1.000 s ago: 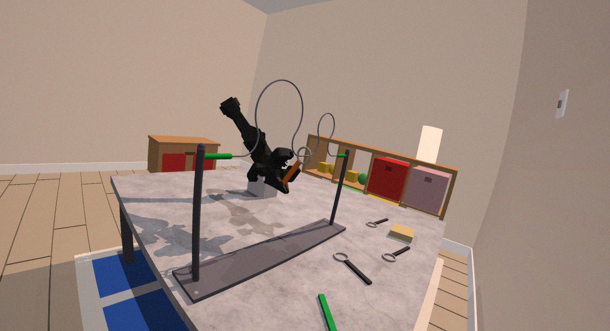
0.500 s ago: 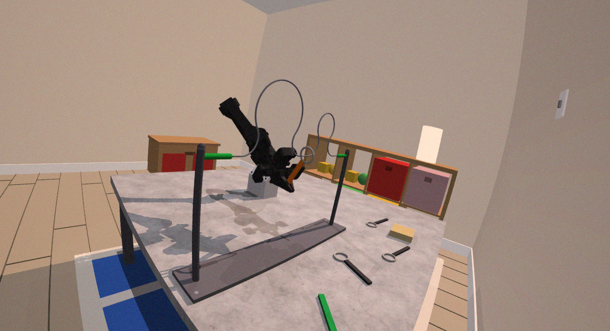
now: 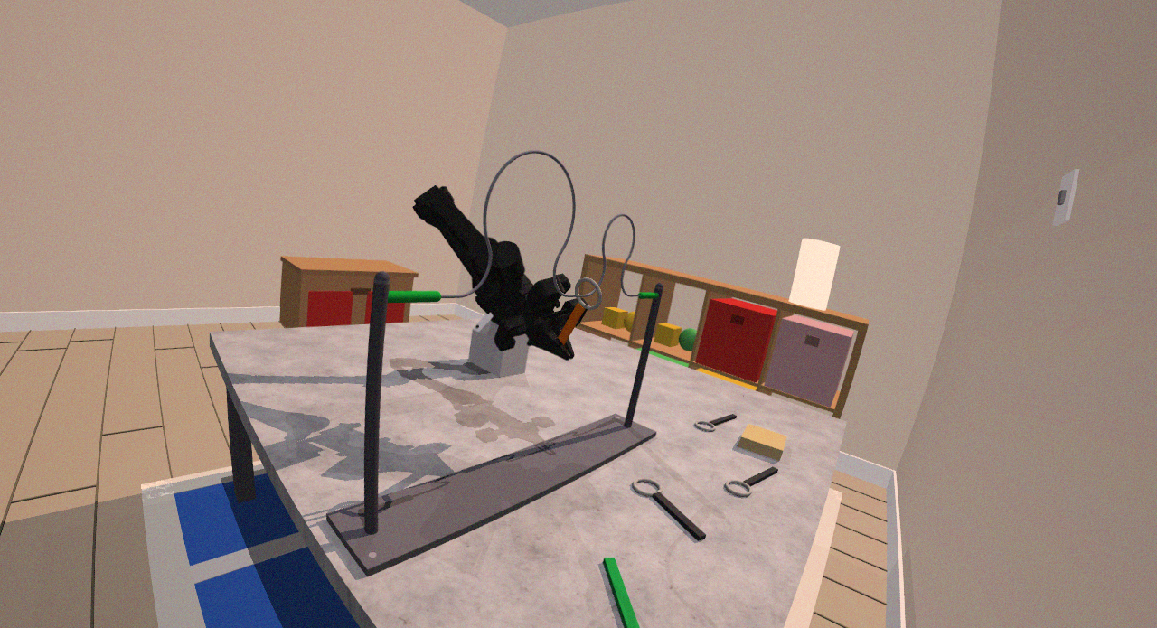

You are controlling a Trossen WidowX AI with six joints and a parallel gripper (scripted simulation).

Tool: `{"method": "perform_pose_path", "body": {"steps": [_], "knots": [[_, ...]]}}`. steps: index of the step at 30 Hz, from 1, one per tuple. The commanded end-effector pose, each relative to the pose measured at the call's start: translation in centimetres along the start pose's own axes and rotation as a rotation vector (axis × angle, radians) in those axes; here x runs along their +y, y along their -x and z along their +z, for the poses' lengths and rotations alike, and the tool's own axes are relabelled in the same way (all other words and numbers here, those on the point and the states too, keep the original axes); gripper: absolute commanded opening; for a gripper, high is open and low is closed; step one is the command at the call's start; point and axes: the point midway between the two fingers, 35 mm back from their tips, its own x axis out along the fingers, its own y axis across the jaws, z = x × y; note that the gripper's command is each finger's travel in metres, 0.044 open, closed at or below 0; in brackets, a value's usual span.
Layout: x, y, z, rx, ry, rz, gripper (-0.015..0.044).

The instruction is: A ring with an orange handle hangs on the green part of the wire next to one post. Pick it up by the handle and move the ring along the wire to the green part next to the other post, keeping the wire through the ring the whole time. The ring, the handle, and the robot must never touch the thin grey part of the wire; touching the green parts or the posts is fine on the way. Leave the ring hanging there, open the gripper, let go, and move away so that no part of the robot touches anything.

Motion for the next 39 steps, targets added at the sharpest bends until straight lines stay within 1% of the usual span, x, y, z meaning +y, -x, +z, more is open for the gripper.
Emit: {"method": "perform_pose_path", "body": {"steps": [1,18,39], "knots": [[1.6,0.2,-0.2,0.015,-0.079,0.048,-0.015],[7.3,1.8,1.4,0.06,-0.437,0.249,-0.015],[12.2,4.9,5.8,0.116,-0.878,0.495,-0.015]]}}
